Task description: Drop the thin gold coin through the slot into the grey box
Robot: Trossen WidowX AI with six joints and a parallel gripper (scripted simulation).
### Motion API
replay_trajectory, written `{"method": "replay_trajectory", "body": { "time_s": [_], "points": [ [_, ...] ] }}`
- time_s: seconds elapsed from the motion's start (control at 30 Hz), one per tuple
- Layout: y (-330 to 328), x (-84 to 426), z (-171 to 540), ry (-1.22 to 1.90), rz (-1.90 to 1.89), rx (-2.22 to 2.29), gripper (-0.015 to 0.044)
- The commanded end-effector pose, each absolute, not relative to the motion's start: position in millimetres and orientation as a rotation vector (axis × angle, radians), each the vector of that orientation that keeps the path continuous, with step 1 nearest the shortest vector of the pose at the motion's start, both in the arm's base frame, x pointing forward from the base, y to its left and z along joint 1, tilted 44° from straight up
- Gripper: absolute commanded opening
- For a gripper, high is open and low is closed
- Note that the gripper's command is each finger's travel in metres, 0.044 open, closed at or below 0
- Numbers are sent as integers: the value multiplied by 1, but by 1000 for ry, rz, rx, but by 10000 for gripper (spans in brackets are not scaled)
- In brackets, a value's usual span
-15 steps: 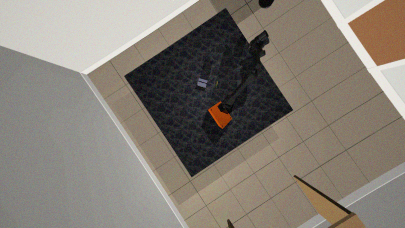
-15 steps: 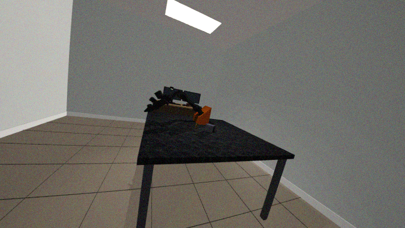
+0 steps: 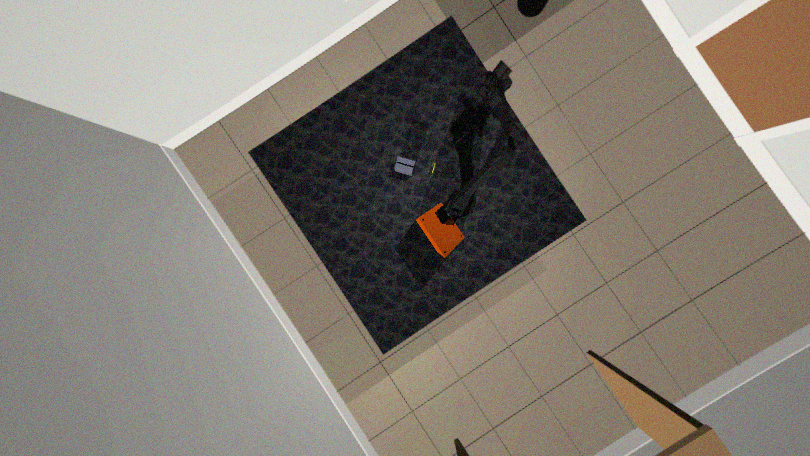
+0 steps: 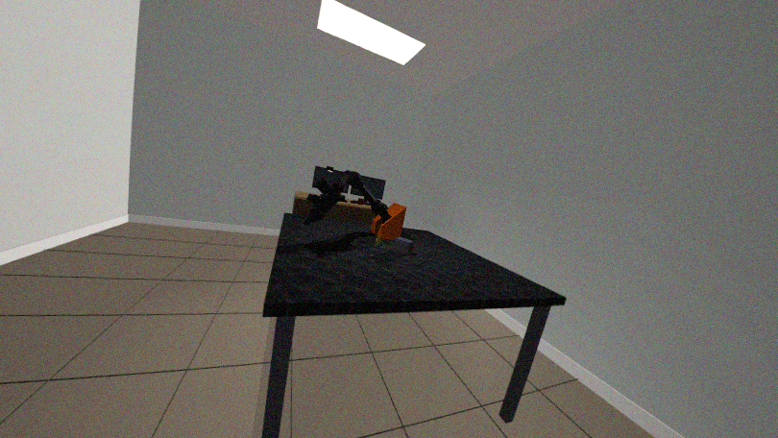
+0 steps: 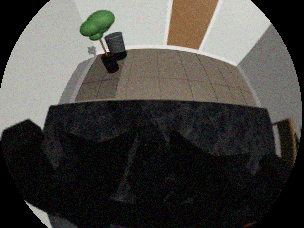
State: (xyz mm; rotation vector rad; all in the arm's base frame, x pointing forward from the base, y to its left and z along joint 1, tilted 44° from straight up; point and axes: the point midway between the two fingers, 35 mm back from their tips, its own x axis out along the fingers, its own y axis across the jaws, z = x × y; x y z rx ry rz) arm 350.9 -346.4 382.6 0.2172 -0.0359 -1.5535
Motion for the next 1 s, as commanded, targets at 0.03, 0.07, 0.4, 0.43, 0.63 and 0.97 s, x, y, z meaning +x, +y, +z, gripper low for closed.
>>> {"method": "replay_trajectory", "body": {
  "time_s": [0.03, 0.07, 0.4, 0.43, 0.63, 0.97],
  "points": [
    [-282, 377, 322, 173, -1398, 252, 161],
    [-270, 379, 310, 215, -1372, 256, 161],
    [-152, 360, 197, 616, -1178, 232, 161],
    [-141, 354, 187, 656, -1164, 223, 161],
    [-82, 297, 132, 901, -1096, 133, 161],
    [-55, 234, 103, 1063, -1075, 30, 161]
  ]
}}
